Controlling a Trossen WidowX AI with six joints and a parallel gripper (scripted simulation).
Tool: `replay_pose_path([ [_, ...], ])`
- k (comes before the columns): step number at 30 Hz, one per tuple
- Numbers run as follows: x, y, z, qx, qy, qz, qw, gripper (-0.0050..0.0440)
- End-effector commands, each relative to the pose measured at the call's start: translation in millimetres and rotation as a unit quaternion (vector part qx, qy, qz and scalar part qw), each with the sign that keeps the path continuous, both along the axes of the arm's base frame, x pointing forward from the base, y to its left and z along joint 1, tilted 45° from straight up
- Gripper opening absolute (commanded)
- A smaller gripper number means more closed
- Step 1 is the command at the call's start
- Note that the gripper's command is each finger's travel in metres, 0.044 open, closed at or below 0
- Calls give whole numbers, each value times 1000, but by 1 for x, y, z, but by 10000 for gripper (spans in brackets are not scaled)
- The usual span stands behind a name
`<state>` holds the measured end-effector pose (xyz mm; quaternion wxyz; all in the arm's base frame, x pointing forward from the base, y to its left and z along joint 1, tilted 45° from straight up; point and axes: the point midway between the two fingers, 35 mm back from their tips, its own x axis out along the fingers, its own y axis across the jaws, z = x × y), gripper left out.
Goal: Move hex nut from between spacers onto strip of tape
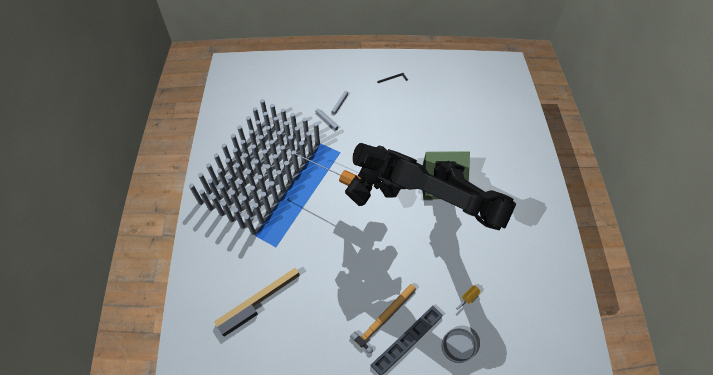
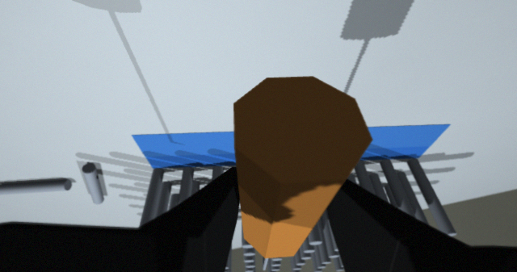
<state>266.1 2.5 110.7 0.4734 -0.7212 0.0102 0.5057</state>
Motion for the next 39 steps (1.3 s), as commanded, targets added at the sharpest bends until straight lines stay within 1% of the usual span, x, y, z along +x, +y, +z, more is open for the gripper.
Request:
replay_pose_path([
  [1,5,9,-7,-11,-12,-7,1000,-50],
  [6,5,26,-23,-12,-15,-7,1000,-50],
  [8,5,26,-23,-12,-15,-7,1000,-50],
  [12,4,40,-34,-10,-18,-7,1000,-50],
  [22,-6,71,-60,1,-25,-12,1000,-50],
  [26,-7,72,-63,2,-23,-12,1000,-50],
  [39,12,67,-67,3,-27,-11,1000,-50],
])
